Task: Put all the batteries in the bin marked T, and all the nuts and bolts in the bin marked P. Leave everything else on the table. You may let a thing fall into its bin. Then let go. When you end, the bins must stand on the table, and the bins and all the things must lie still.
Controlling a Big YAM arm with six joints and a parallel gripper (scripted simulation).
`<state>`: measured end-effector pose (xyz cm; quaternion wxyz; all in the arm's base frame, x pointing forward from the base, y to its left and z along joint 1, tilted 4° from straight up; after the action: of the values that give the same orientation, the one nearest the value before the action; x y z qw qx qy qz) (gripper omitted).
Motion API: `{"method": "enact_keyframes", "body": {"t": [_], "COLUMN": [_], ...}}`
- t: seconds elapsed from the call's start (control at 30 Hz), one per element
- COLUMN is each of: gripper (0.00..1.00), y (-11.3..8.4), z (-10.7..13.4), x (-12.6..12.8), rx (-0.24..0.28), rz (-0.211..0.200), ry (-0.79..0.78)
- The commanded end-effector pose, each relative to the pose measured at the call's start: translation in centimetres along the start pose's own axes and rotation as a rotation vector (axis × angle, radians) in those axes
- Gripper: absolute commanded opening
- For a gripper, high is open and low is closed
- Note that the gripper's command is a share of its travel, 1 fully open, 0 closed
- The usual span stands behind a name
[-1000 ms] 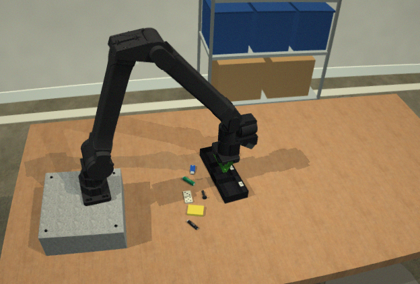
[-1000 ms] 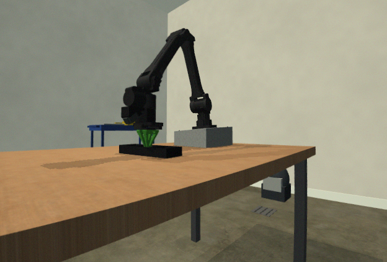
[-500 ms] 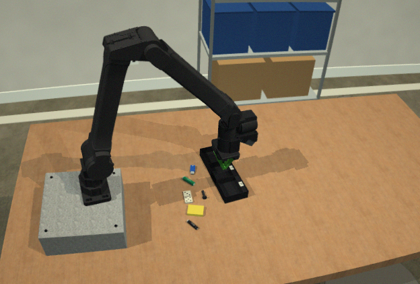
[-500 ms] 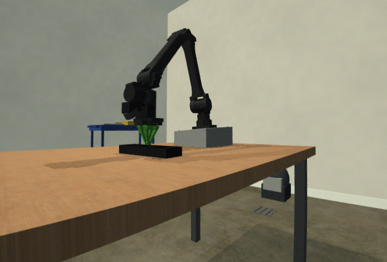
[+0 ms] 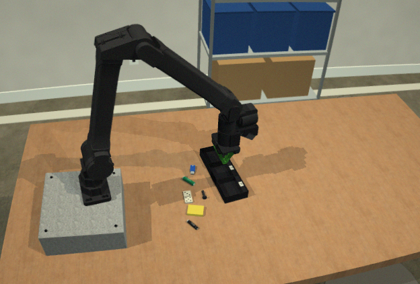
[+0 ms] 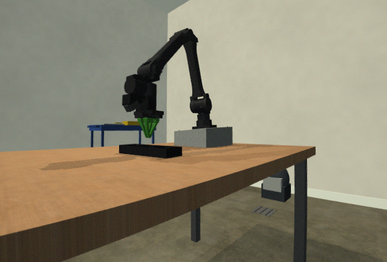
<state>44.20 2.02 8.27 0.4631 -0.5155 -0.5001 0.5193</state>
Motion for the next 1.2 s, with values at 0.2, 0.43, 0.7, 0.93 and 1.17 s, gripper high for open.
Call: {"method": "enact_keyframes", "body": {"t": [0.2,0.43,0.7,0.93,1.17], "gripper": [0.08,0.08,0.08,0.08,0.08], "y": [-1.0,-1.0,-1.1,-1.1,-1.1], "z": [-2.1,-2.2,-2.4,-2.5,-2.5], "x": [0.3,0.4,0.4,3.3,5.9], "rx": [-0.026,-0.026,-0.026,-0.027,-0.027], "rz": [0.002,0.002,0.002,0.001,0.000], "ry": [0.009,0.007,0.008,0.002,0.002]}}
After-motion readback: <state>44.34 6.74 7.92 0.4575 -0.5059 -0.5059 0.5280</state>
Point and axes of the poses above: the point where the finger pads meet when closed, its own y axis out along the fingers, its own x axis across the jaws, z = x × y, the point moved 10 cm from there along -y, back along the fingers, and after that the axes turned 3 degrees about -y, right-handed, at the moved point
